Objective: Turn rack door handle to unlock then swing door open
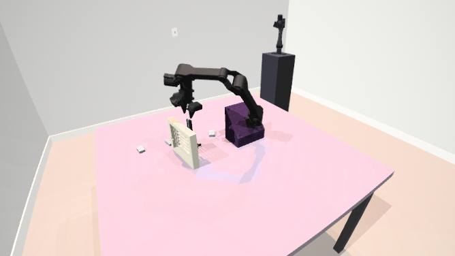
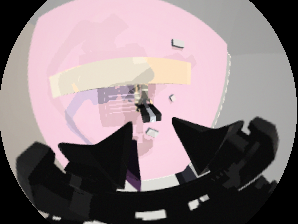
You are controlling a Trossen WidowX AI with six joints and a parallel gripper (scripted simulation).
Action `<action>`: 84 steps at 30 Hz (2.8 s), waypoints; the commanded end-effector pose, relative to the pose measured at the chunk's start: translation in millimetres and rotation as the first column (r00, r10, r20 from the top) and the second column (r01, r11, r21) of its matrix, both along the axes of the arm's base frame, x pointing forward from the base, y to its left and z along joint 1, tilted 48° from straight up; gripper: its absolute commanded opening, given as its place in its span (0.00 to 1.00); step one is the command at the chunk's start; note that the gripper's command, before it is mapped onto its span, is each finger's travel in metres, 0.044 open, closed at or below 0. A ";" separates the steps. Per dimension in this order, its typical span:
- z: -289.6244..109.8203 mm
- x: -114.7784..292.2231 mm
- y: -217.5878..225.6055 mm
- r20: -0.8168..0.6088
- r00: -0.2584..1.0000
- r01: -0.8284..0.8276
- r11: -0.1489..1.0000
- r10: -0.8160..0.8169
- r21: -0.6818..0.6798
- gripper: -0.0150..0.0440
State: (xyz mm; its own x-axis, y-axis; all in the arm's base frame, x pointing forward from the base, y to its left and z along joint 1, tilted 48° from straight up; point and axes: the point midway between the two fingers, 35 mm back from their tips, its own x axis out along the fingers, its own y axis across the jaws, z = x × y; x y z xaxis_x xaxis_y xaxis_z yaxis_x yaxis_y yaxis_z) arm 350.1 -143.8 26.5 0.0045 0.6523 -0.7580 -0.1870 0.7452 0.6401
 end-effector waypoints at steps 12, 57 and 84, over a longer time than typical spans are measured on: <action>-14.0 -5.3 -1.8 -0.034 0.999 0.012 0.995 -0.009 0.102 0.73; -56.4 -6.6 44.5 -0.032 0.999 0.012 0.994 -0.008 0.105 0.51; -56.5 -6.8 44.3 -0.292 0.922 0.283 0.957 -0.254 0.059 0.27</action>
